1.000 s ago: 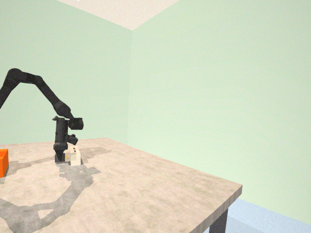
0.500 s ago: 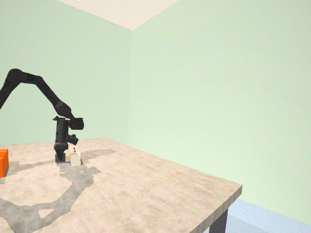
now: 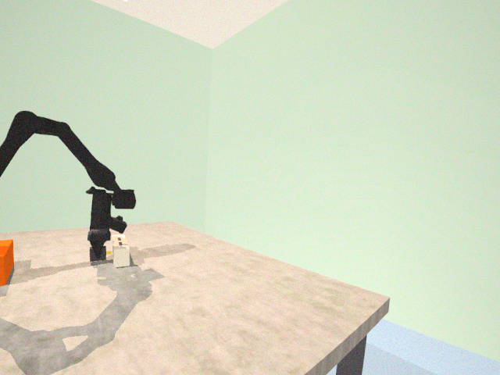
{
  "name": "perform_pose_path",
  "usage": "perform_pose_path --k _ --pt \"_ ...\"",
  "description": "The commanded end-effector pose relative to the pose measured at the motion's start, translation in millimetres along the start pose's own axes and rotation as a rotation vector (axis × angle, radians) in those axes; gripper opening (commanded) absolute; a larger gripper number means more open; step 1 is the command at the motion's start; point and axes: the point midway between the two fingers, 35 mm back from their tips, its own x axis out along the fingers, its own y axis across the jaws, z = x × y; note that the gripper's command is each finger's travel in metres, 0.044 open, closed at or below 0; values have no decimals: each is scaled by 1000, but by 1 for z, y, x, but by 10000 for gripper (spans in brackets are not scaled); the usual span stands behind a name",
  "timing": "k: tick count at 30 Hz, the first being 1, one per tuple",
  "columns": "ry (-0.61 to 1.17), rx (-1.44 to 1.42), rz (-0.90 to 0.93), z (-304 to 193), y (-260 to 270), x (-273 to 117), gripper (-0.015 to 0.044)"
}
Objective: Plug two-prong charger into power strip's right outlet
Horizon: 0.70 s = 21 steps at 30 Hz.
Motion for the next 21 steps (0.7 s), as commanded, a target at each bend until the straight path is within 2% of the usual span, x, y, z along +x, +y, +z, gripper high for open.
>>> perform_pose_path --k 1,21 --pt "-1 -1 6 2 1 -1 0" --pt "-1 -1 6 4 1 -1 0"
